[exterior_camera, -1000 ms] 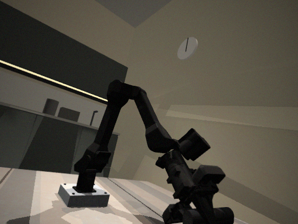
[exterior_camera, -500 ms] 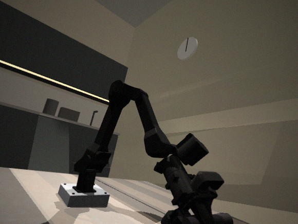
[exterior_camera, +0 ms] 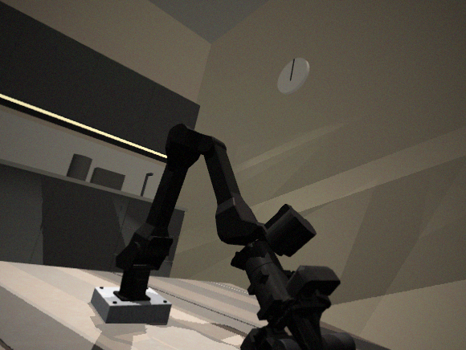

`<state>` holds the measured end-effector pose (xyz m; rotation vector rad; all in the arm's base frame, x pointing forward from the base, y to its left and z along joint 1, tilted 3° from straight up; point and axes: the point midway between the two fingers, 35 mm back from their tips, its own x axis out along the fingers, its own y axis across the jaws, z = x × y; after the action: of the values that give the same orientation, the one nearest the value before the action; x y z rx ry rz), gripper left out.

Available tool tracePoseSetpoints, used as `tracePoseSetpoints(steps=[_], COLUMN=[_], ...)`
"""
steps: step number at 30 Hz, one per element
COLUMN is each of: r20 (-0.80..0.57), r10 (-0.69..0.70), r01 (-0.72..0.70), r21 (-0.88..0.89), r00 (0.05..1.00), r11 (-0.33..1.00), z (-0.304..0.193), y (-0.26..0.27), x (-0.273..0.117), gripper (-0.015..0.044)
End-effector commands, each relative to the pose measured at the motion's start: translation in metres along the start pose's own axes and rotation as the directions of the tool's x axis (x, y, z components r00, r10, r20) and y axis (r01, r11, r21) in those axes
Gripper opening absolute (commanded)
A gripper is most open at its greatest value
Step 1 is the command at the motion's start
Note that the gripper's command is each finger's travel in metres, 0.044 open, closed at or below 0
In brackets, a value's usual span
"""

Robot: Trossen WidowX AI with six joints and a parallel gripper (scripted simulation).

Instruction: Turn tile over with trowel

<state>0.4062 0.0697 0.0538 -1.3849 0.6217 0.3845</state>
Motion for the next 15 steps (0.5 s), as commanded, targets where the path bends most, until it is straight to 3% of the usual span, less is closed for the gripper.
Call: tracePoseSetpoints(steps=[1,15], r20=[-0.008,-0.009], r10=[-0.003,-0.004], r01=[0.003,0.004], r21=[0.004,0.002], r00=[1.000,1.000], r11=[1.000,1.000], z=[-0.009,-0.029], y=[-0.001,-0.002], x=[0.000,-0.002], gripper=[0.0000,0.0000])
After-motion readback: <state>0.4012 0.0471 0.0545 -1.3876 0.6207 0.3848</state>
